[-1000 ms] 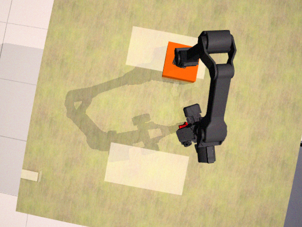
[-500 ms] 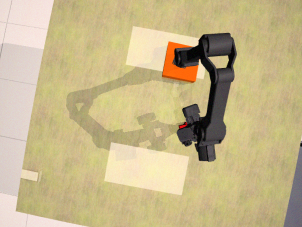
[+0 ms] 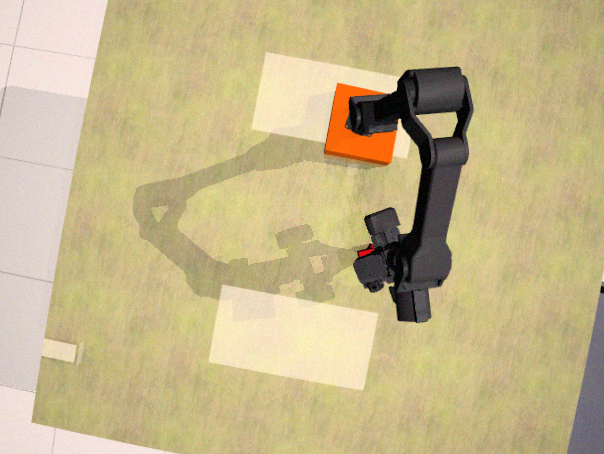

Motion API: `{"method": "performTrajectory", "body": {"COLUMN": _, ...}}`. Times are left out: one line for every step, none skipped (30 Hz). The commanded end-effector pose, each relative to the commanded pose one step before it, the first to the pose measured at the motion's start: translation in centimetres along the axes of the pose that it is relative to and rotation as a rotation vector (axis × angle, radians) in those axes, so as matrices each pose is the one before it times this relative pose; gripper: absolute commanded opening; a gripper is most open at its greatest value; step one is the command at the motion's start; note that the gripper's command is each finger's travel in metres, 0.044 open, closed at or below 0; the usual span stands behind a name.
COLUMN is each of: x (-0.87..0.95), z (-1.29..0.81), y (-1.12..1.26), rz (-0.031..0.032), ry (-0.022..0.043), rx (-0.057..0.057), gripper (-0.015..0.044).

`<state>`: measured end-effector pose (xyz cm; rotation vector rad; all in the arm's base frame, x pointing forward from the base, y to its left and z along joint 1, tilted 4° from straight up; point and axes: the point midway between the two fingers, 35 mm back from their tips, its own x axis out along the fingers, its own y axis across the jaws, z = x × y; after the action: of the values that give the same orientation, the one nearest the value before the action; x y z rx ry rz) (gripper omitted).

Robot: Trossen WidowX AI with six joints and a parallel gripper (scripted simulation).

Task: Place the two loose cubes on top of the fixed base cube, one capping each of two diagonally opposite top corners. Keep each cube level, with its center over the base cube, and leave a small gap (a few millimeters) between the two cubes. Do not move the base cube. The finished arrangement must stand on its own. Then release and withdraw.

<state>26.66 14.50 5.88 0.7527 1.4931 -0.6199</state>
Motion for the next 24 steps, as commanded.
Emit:
{"method": "performTrajectory", "body": {"x": 0.181, "z": 0.022, "y": -0.107, "rz": -0.00475, "ry": -0.00234, "rx": -0.0045, "gripper": 0.0105}}
{"method": "performTrajectory", "body": {"x": 0.0, "z": 0.0, "y": 0.0, "rz": 0.0, "ry": 0.0, "rx": 0.0, "gripper": 0.0105}}
{"method": "performTrajectory", "body": {"x": 0.0, "z": 0.0, "y": 0.0, "rz": 0.0, "ry": 0.0, "rx": 0.0, "gripper": 0.0105}}
{"method": "performTrajectory", "body": {"x": 0.0, "z": 0.0, "y": 0.0, "rz": 0.0, "ry": 0.0, "rx": 0.0, "gripper": 0.0105}}
{"method": "performTrajectory", "body": {"x": 0.0, "z": 0.0, "y": 0.0, "rz": 0.0, "ry": 0.0, "rx": 0.0, "gripper": 0.0105}}
{"method": "performTrajectory", "body": {"x": 0.0, "z": 0.0, "y": 0.0, "rz": 0.0, "ry": 0.0, "rx": 0.0, "gripper": 0.0105}}
{"method": "performTrajectory", "body": {"x": 0.0, "z": 0.0, "y": 0.0, "rz": 0.0, "ry": 0.0, "rx": 0.0, "gripper": 0.0105}}
{"method": "performTrajectory", "body": {"x": 0.0, "z": 0.0, "y": 0.0, "rz": 0.0, "ry": 0.0, "rx": 0.0, "gripper": 0.0105}}
{"method": "performTrajectory", "body": {"x": 0.0, "z": 0.0, "y": 0.0, "rz": 0.0, "ry": 0.0, "rx": 0.0, "gripper": 0.0105}}
{"method": "performTrajectory", "body": {"x": 0.0, "z": 0.0, "y": 0.0, "rz": 0.0, "ry": 0.0, "rx": 0.0, "gripper": 0.0105}}
{"method": "performTrajectory", "body": {"x": 0.0, "z": 0.0, "y": 0.0, "rz": 0.0, "ry": 0.0, "rx": 0.0, "gripper": 0.0105}}
{"method": "performTrajectory", "body": {"x": 0.0, "z": 0.0, "y": 0.0, "rz": 0.0, "ry": 0.0, "rx": 0.0, "gripper": 0.0105}}
{"method": "performTrajectory", "body": {"x": 0.0, "z": 0.0, "y": 0.0, "rz": 0.0, "ry": 0.0, "rx": 0.0, "gripper": 0.0105}}
{"method": "performTrajectory", "body": {"x": 0.0, "z": 0.0, "y": 0.0, "rz": 0.0, "ry": 0.0, "rx": 0.0, "gripper": 0.0105}}
{"method": "performTrajectory", "body": {"x": 0.0, "z": 0.0, "y": 0.0, "rz": 0.0, "ry": 0.0, "rx": 0.0, "gripper": 0.0105}}
{"method": "performTrajectory", "body": {"x": 0.0, "z": 0.0, "y": 0.0, "rz": 0.0, "ry": 0.0, "rx": 0.0, "gripper": 0.0131}}
{"method": "performTrajectory", "body": {"x": 0.0, "z": 0.0, "y": 0.0, "rz": 0.0, "ry": 0.0, "rx": 0.0, "gripper": 0.0157}}
{"method": "performTrajectory", "body": {"x": 0.0, "z": 0.0, "y": 0.0, "rz": 0.0, "ry": 0.0, "rx": 0.0, "gripper": 0.0184}}
{"method": "performTrajectory", "body": {"x": 0.0, "z": 0.0, "y": 0.0, "rz": 0.0, "ry": 0.0, "rx": 0.0, "gripper": 0.0205}}
{"method": "performTrajectory", "body": {"x": 0.0, "z": 0.0, "y": 0.0, "rz": 0.0, "ry": 0.0, "rx": 0.0, "gripper": 0.0205}}
{"method": "performTrajectory", "body": {"x": 0.0, "z": 0.0, "y": 0.0, "rz": 0.0, "ry": 0.0, "rx": 0.0, "gripper": 0.0205}}
{"method": "performTrajectory", "body": {"x": 0.0, "z": 0.0, "y": 0.0, "rz": 0.0, "ry": 0.0, "rx": 0.0, "gripper": 0.0205}}
{"method": "performTrajectory", "body": {"x": 0.0, "z": 0.0, "y": 0.0, "rz": 0.0, "ry": 0.0, "rx": 0.0, "gripper": 0.0205}}
{"method": "performTrajectory", "body": {"x": 0.0, "z": 0.0, "y": 0.0, "rz": 0.0, "ry": 0.0, "rx": 0.0, "gripper": 0.0205}}
